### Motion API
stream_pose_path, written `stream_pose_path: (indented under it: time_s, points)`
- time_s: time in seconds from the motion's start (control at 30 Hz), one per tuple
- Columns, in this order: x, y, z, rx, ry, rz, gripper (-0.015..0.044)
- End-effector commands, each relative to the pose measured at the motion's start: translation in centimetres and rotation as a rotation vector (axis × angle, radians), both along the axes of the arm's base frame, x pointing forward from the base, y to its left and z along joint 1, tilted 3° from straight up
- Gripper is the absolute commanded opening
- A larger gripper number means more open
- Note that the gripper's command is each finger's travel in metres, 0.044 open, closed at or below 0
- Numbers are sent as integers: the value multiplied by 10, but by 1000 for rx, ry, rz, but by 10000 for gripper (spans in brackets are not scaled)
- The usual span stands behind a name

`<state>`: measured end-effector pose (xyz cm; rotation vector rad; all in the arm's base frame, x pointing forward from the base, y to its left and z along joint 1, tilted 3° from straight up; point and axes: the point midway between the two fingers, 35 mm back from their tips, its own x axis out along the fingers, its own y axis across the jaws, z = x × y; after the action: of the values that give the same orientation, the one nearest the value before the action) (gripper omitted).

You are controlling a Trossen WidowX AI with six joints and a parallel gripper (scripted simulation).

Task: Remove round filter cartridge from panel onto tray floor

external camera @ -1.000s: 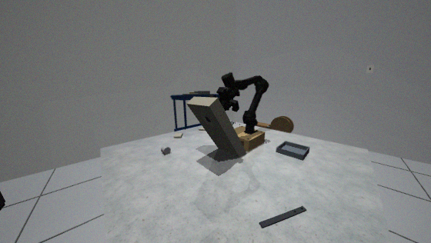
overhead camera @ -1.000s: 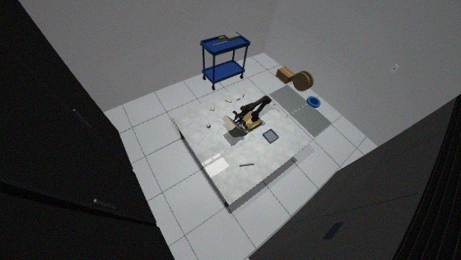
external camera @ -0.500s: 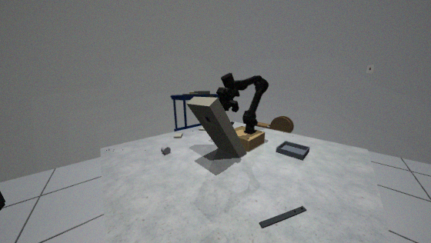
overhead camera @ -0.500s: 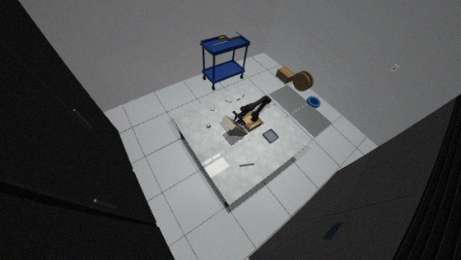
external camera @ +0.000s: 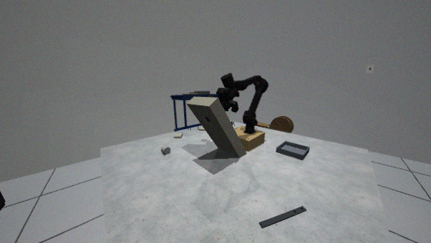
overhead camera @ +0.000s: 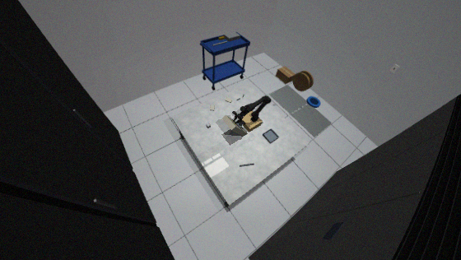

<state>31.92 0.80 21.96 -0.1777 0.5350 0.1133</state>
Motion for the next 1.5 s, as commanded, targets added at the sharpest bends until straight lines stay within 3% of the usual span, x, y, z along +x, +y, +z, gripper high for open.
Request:
stream_pose_path:
  time_s: [0.0, 0.17, 0.23, 0.33, 1.47]
  points:
    - [0, 0, 0, 1, -1, 0, 75]
    - [0, 0, 0, 1, -1, 0, 41]
    - [0, 0, 0, 1, -1, 0, 0]
    - [1, 0, -1, -19, -1, 11, 0]
    - [4, 0, -5, -1025, -65, 620, 0]
